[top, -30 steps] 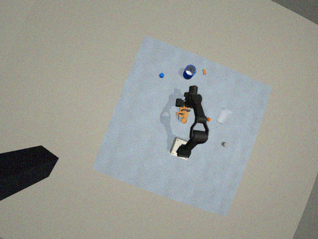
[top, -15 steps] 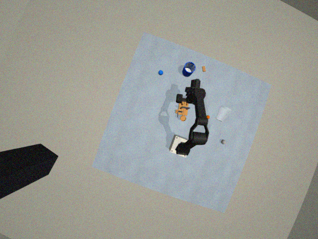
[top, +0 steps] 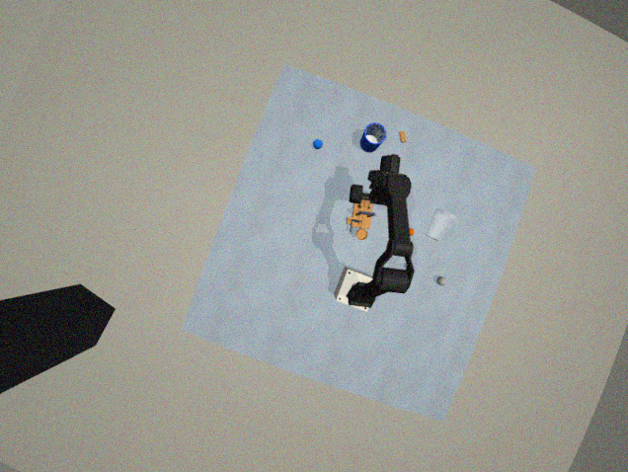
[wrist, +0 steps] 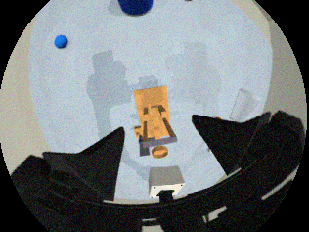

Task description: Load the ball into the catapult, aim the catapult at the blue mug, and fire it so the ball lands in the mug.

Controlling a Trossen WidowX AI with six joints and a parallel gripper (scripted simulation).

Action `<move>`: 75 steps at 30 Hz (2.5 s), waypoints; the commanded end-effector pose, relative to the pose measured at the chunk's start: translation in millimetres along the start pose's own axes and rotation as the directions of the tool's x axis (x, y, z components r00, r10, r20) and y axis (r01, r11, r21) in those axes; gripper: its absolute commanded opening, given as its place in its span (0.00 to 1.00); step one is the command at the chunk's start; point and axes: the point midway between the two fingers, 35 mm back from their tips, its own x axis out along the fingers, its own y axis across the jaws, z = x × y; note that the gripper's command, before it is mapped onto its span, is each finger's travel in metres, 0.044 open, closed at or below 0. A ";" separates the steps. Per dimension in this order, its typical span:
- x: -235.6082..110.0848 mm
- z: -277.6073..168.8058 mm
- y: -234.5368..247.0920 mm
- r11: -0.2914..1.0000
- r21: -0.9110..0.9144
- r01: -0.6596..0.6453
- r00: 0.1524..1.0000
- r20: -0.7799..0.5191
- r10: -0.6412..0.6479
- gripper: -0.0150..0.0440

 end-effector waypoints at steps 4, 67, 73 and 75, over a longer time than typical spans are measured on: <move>40.9 -3.1 -0.6 1.000 0.003 0.003 1.000 -0.008 -0.003 1.00; 52.3 -1.4 -0.2 1.000 -0.002 0.001 1.000 -0.005 -0.001 0.25; 42.5 -1.2 -0.7 1.000 0.001 0.002 1.000 -0.006 -0.002 0.25; 43.6 -1.2 -0.7 1.000 0.001 0.002 1.000 -0.006 -0.002 0.25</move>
